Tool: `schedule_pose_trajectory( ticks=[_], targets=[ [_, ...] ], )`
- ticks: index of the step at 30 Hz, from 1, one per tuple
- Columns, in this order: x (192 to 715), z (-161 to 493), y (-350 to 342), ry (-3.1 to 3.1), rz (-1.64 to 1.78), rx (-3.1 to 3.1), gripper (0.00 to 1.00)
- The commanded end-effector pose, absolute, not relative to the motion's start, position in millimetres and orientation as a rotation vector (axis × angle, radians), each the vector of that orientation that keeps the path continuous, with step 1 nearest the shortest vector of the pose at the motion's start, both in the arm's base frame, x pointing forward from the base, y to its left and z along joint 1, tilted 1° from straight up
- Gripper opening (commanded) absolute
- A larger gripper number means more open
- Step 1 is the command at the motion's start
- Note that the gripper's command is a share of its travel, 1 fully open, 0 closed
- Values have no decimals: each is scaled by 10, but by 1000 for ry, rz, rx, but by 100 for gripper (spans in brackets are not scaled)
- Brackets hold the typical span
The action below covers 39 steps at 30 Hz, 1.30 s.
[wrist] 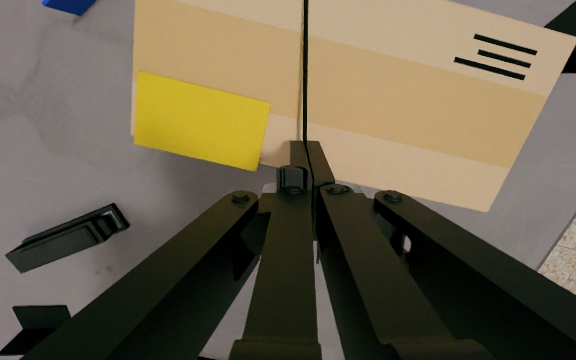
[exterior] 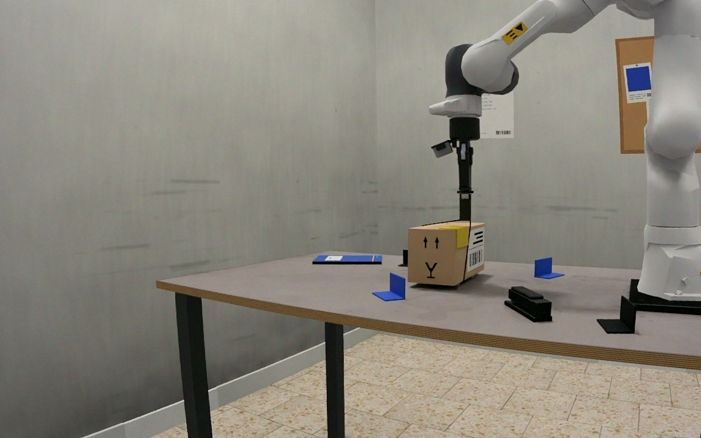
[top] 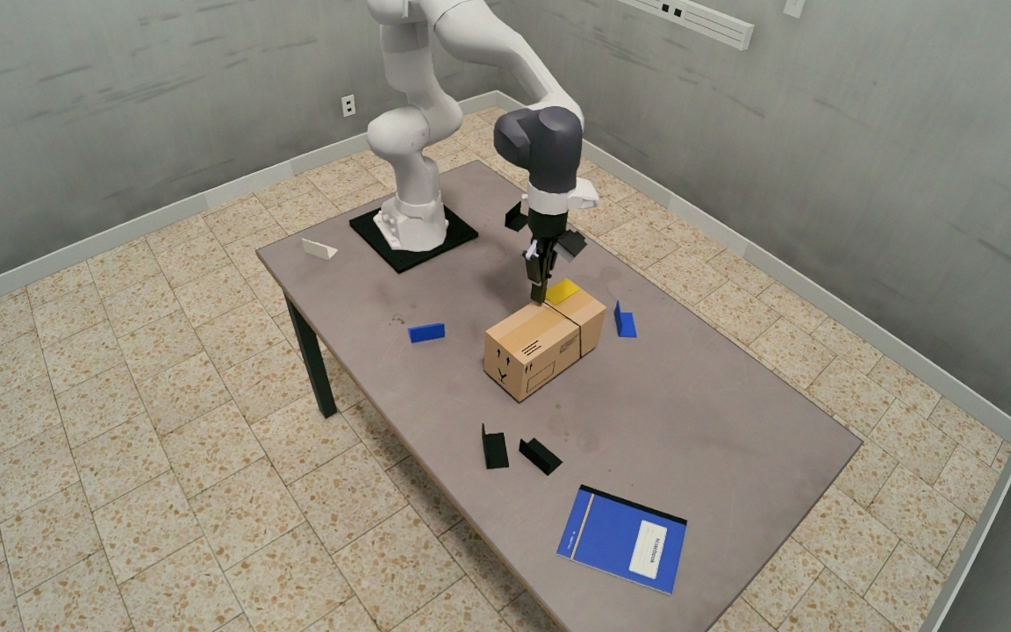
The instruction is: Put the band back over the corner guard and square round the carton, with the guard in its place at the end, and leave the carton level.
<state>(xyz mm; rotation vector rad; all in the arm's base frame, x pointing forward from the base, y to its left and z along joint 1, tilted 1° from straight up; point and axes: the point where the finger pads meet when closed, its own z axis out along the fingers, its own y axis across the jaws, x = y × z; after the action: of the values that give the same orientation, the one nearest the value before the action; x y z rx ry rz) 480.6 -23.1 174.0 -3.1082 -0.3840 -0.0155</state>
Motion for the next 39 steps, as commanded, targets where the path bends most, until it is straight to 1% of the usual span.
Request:
schedule_pose_trajectory(
  ticks=[1, 13, 39],
  targets=[
    [4805, 1755, -237, -388, -15, -3108, 10],
    [4771, 1755, -237, -388, -15, -3108, 10],
    [4527, 1753, -244, -388, -15, -3108, 10]
  ],
)
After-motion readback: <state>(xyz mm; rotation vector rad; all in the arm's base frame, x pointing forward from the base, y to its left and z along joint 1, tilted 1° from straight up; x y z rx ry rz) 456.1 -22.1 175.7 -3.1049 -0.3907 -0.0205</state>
